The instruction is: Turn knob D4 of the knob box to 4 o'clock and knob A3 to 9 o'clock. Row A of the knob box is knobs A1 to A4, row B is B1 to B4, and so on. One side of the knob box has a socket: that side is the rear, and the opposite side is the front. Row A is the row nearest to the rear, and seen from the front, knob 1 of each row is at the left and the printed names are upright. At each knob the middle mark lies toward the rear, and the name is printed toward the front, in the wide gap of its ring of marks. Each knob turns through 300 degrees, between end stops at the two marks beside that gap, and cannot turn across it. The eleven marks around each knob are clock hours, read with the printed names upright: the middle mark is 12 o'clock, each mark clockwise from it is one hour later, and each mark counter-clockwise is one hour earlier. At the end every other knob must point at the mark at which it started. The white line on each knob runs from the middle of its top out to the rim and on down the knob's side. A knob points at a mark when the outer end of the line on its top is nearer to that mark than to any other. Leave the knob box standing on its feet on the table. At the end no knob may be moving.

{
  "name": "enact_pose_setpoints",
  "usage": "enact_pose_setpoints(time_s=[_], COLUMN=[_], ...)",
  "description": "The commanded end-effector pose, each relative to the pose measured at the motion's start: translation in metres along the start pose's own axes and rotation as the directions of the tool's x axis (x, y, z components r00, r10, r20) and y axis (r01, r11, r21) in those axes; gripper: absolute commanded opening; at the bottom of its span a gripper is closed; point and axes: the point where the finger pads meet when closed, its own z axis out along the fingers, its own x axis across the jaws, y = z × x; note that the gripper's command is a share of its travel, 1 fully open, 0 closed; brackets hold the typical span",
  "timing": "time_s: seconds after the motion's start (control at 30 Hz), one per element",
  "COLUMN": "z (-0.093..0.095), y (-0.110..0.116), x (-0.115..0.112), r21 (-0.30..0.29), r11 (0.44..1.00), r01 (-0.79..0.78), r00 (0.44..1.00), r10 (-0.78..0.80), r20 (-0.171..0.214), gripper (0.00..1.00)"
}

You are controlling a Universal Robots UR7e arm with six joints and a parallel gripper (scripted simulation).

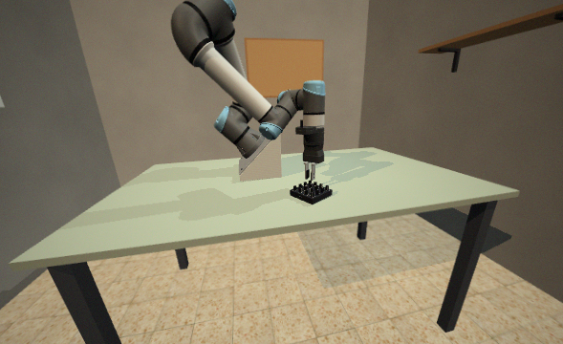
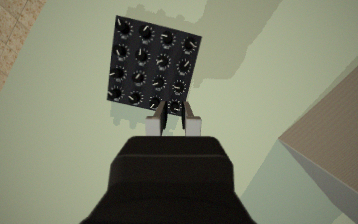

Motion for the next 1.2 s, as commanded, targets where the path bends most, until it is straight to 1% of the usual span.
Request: enact_pose_setpoints(time_s=[0.0, 0.83, 1.17], z=[-0.0004, -0.0003, 0.0028], y=[-0.0001, -0.0001, -0.0001], x=[-0.0003, -0.0003, -0.0003], r21=[0.0, 0.0, 0.0], r11=[1.0, 1.0, 1.0], r01=[0.0, 0.0, 0.0], r00=[1.0, 1.0, 1.0], r10=[0.0, 0.0, 0.0], r20=[0.001, 0.001, 0.001], gripper=[0.46, 0.46, 0.46])
